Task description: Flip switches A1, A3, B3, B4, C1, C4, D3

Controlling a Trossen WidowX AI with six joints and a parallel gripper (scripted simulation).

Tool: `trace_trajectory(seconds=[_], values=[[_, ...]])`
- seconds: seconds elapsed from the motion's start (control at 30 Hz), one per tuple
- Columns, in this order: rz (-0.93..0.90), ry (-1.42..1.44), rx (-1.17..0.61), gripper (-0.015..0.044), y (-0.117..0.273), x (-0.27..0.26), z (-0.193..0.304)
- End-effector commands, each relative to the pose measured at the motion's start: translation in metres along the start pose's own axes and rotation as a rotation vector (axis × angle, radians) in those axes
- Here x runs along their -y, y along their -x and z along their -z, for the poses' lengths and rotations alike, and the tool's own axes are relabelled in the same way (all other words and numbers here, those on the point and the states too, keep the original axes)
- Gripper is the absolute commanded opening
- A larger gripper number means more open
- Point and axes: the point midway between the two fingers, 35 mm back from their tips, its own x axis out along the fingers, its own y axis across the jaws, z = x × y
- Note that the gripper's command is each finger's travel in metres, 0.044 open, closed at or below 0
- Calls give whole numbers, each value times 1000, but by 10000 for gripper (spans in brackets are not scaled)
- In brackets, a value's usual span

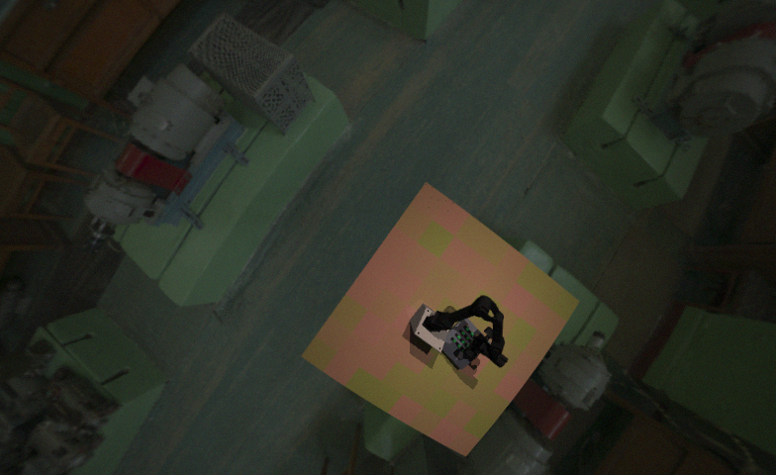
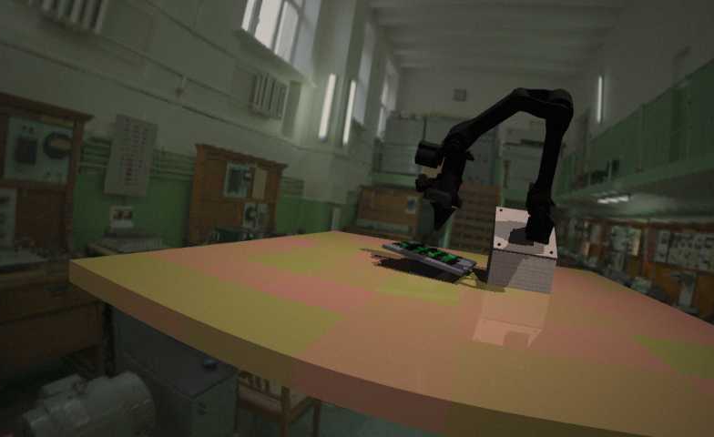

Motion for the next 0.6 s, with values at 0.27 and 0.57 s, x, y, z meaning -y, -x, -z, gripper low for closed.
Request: trace_trajectory(seconds=[0.27,0.57], values=[[-4,-12,-32,0,-39,-2,4],[-4,-12,-32,0,-49,-2,4]])
